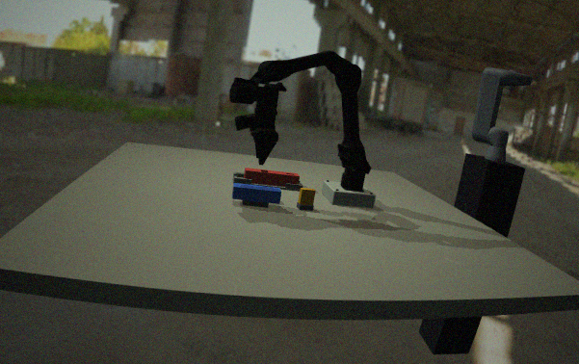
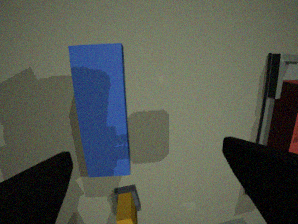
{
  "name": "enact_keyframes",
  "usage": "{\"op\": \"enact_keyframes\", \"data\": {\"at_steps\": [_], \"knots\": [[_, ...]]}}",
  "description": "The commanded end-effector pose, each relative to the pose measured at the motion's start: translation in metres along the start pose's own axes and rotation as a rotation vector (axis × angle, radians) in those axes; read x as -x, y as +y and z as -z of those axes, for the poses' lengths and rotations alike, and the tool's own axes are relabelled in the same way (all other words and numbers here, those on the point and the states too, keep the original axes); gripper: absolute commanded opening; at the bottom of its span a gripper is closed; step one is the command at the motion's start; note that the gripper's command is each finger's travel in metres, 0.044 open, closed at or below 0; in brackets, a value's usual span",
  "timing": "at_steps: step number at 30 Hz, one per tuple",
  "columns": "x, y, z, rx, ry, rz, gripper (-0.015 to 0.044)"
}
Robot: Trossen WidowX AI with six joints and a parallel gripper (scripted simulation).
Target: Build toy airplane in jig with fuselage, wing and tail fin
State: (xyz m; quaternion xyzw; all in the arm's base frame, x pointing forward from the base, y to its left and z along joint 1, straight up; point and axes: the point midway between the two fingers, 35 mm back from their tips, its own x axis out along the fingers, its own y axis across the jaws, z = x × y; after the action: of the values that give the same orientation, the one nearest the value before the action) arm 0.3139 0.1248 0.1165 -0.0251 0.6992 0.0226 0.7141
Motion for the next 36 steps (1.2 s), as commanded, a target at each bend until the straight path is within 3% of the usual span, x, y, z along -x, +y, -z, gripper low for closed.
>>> {"op": "enact_keyframes", "data": {"at_steps": [1,7,11,36], "knots": [[0.001,0.034,-0.001,-0.028,-0.011,-0.012,0.0440],[-0.002,0.037,0.000,-0.031,-0.011,-0.014,0.0440],[-0.033,0.038,-0.001,-0.031,-0.011,-0.014,0.0440],[-0.072,0.038,-0.002,-0.031,-0.011,-0.014,0.0440]]}}
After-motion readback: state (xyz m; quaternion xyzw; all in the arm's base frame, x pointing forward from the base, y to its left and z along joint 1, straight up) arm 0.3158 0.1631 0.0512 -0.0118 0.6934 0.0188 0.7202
